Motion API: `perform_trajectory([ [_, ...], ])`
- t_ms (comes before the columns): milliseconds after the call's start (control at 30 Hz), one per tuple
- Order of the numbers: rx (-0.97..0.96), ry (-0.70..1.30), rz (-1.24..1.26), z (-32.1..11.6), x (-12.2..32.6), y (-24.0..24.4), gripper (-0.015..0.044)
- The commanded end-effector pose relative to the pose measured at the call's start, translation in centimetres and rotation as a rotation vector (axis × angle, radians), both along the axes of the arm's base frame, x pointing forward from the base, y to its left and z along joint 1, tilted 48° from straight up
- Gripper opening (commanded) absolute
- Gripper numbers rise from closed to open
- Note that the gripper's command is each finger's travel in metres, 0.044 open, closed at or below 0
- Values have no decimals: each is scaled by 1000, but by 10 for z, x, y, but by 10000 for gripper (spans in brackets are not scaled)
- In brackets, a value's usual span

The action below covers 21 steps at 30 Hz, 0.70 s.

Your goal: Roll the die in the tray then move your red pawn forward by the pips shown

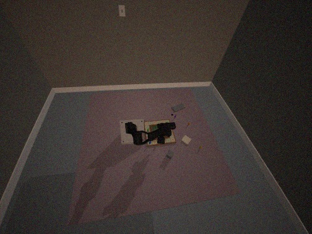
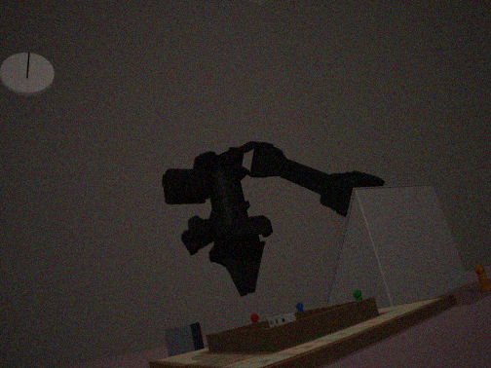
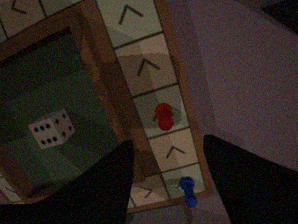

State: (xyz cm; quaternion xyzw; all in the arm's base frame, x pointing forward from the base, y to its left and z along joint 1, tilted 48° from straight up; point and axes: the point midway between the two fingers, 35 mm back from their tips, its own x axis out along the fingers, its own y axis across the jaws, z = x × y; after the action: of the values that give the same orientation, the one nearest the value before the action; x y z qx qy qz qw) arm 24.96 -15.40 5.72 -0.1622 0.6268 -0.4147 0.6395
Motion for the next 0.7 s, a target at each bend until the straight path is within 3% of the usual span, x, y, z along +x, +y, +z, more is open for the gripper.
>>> perform_trajectory([
  [0,-6,-2,-10,-7,-4,-8,200],
  [667,-6,-2,-10,-26,-7,-28,200],
])
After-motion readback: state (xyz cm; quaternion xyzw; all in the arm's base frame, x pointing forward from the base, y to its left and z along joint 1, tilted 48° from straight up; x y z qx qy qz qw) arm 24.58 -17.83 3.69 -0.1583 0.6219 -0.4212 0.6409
